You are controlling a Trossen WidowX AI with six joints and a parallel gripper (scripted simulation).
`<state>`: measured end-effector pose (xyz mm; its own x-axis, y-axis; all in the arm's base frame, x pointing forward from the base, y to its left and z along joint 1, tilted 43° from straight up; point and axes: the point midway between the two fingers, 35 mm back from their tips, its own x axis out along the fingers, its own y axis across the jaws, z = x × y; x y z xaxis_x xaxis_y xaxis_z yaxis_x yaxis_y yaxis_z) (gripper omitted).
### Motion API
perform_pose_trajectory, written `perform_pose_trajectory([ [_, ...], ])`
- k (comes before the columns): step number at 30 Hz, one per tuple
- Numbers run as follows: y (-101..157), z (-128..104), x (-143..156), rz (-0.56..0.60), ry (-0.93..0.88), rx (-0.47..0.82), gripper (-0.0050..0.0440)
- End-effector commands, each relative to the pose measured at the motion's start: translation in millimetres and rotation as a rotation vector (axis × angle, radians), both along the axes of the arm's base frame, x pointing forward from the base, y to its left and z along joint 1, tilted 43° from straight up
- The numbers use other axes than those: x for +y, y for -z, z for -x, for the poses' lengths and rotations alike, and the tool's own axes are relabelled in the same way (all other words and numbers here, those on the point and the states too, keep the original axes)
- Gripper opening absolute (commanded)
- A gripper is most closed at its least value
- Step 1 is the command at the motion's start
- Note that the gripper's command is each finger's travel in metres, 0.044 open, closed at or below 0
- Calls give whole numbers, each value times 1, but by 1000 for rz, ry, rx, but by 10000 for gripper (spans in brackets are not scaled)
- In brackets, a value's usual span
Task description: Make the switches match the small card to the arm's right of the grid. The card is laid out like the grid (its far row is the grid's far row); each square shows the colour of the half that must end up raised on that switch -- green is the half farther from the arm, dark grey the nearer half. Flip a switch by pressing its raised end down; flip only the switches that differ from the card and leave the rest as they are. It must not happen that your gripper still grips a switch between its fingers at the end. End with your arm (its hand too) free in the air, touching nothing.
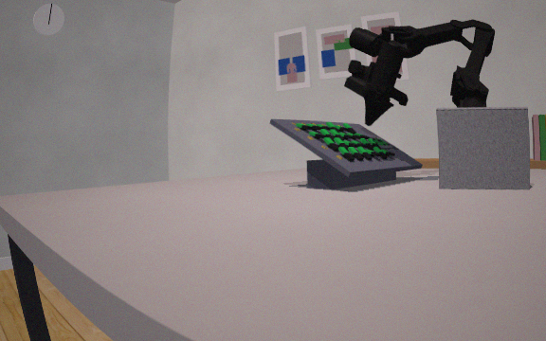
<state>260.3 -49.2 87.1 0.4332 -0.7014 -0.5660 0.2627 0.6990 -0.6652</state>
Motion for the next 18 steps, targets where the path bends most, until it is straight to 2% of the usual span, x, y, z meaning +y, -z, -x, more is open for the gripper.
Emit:
perform_pose_trajectory([
  [1,7,0,-6,2,3,12,0],
  [18,16,-6,-17,1,3,13,0],
])
